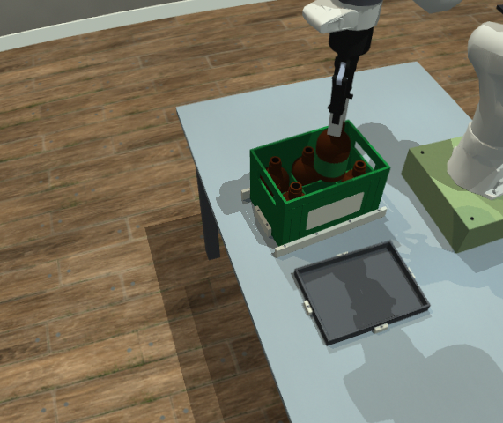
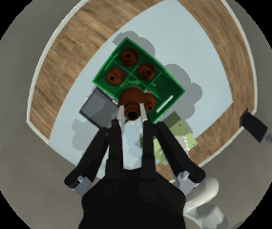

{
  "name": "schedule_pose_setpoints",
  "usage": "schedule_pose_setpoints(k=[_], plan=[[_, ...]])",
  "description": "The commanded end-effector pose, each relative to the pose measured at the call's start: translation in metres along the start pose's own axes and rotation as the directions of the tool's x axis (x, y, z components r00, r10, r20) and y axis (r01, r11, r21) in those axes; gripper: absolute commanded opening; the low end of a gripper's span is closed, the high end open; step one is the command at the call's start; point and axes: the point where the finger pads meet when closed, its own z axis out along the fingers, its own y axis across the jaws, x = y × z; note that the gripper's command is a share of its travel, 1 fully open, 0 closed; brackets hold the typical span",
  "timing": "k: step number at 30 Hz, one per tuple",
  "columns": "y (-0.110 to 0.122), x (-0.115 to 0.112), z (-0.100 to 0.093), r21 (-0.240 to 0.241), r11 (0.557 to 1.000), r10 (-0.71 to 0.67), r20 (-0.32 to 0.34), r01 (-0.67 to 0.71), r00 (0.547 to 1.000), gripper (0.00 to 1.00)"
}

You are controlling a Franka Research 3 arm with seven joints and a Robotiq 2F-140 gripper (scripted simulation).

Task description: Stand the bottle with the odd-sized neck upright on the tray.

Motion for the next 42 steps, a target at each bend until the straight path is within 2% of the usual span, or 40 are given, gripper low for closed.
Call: schedule_pose_setpoints(k=[1, 33, 42], plan=[[-0.001, 0.000, -0.003, 0.005, 1.000, 0.009, -0.002, -0.009, 1.000, 0.10], [-0.001, 0.000, -0.004, 0.005, 1.000, 0.009, -0.002, -0.009, 1.000, 0.10], [-0.001, 0.000, -0.014, 0.005, 1.000, 0.009, -0.002, -0.009, 1.000, 0.10]])
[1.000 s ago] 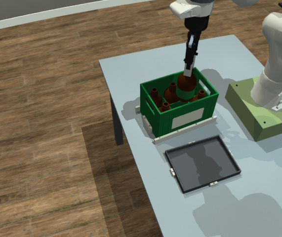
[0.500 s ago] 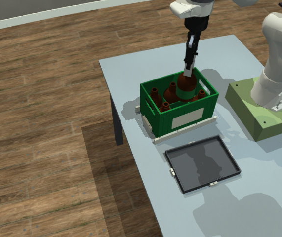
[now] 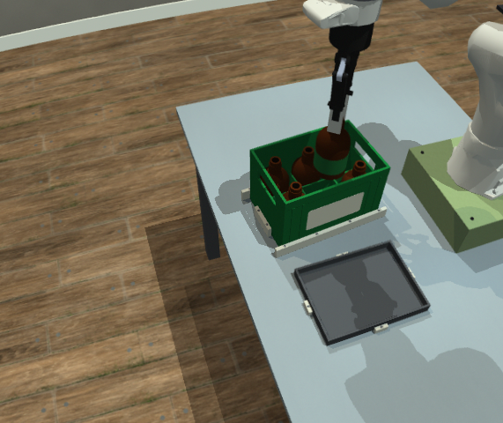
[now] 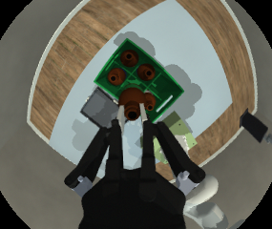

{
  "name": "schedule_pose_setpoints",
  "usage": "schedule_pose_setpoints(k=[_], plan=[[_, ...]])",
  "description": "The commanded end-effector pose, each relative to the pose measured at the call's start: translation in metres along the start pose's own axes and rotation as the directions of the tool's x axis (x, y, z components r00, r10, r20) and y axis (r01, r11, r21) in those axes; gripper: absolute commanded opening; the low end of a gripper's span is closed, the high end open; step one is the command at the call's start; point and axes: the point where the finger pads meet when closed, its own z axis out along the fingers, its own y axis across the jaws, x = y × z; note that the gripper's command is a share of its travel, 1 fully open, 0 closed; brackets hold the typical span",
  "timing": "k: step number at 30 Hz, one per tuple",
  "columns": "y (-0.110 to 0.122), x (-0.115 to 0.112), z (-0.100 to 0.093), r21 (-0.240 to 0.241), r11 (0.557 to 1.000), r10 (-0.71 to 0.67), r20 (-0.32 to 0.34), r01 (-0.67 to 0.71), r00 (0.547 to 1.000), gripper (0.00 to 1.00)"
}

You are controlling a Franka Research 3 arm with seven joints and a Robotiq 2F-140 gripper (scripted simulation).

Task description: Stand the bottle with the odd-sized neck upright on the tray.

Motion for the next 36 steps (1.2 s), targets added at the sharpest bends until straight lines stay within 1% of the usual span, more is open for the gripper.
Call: schedule_pose_setpoints(k=[1, 12, 36], plan=[[-0.0006, -0.0009, -0.0061, 0.002, 1.000, 0.009, 0.002, -0.009, 1.000, 0.10], [-0.0006, -0.0011, -0.0128, 0.002, 1.000, 0.009, 0.002, -0.009, 1.000, 0.10], [-0.0006, -0.0011, -0.0132, 0.002, 1.000, 0.009, 0.002, -0.009, 1.000, 0.10]])
